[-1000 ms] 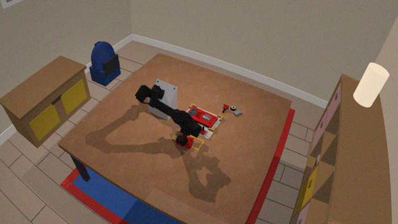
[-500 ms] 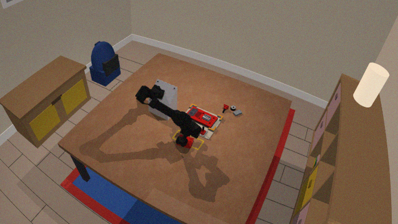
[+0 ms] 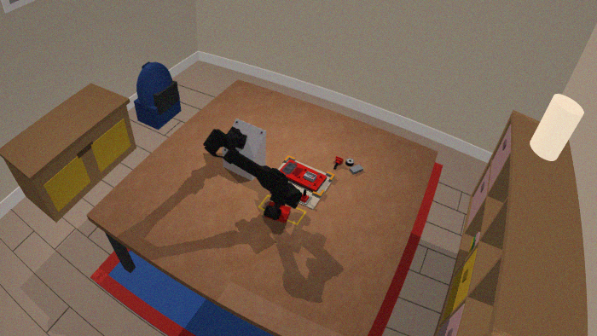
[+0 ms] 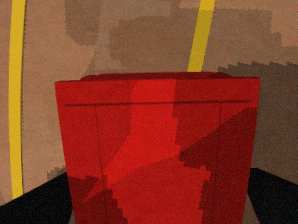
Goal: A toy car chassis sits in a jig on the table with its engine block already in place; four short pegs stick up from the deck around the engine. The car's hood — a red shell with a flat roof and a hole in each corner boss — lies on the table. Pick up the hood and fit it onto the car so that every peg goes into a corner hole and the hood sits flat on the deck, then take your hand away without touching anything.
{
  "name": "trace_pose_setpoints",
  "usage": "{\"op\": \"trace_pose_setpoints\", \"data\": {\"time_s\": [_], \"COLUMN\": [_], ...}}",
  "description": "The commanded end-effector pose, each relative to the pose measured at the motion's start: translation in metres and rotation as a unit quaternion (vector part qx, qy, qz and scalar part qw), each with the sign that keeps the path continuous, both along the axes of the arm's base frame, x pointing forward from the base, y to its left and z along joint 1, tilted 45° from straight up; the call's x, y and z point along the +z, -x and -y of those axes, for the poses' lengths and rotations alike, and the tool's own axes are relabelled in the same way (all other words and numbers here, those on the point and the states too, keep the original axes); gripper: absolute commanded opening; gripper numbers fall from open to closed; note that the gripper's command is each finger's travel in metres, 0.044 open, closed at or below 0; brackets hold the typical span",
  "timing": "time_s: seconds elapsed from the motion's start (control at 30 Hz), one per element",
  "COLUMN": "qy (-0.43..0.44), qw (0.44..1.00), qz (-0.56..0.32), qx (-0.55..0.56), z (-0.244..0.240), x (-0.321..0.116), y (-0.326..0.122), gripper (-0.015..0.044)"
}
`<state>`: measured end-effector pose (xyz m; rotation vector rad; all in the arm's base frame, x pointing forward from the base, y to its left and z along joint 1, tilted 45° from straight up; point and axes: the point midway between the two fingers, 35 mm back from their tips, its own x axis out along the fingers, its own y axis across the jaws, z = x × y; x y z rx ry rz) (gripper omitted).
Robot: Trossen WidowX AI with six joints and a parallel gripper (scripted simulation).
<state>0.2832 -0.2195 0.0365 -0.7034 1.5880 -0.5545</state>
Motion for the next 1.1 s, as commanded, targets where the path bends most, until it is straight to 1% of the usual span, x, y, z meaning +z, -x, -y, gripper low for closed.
{"op": "trace_pose_setpoints", "data": {"time_s": [0.0, 0.23, 0.6, 1.07], "qy": [0.000, 0.000, -0.002, -0.002], "qw": [1.000, 1.000, 1.000, 1.000], "qz": [0.000, 0.000, 0.000, 0.000], "qx": [0.000, 0.000, 0.001, 0.001], "z": [0.000, 0.000, -0.009, -0.037], "x": [0.000, 0.000, 0.008, 0.036], "y": [0.000, 0.000, -0.001, -0.004], "gripper": [0.0341, 0.0295, 0.0006, 0.0000]}}
